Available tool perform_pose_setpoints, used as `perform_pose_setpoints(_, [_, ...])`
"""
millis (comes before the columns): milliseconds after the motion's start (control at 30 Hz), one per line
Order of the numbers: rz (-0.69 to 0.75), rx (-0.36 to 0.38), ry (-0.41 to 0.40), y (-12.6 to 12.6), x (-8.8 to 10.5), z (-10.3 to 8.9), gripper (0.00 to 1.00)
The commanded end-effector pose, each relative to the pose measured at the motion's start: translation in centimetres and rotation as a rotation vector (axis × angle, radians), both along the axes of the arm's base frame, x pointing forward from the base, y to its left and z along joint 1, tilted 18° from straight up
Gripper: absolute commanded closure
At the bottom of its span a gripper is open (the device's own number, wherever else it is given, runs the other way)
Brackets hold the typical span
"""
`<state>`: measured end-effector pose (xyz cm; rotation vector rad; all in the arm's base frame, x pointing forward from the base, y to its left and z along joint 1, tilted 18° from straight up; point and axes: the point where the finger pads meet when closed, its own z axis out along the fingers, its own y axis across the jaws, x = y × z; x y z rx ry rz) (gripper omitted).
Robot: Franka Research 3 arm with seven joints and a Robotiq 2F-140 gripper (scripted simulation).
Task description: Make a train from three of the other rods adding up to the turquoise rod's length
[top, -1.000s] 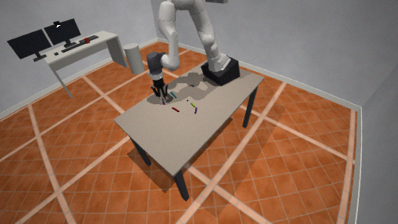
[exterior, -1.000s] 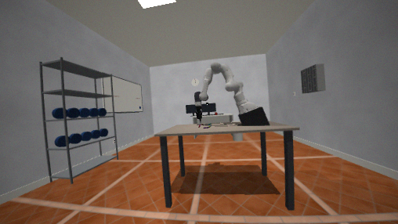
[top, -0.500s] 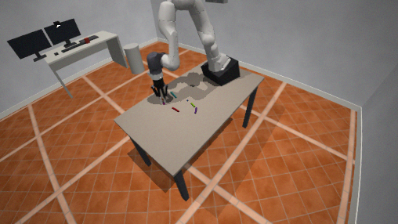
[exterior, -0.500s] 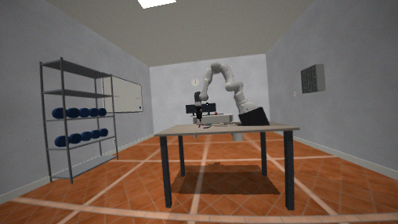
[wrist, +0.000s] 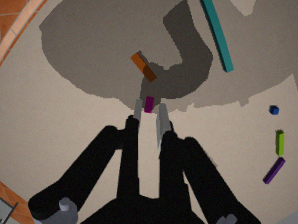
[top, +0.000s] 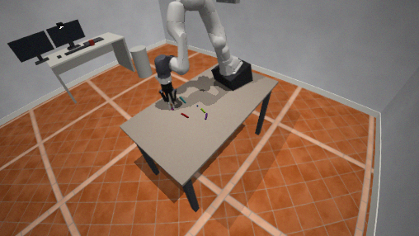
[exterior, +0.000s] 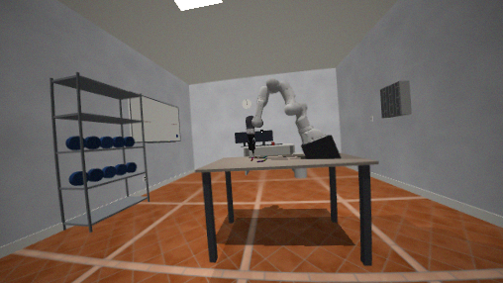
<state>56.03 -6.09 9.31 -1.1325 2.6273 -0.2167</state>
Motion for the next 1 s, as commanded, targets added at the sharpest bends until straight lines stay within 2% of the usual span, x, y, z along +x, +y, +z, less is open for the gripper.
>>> perform_pose_setpoints(0, [-0.001, 0.001, -0.005, 0.10, 0.20, 0.09, 0.85])
perform_pose_setpoints(967, [-0.001, 0.001, -0.005, 0.20, 0.41, 0.16, 0.85])
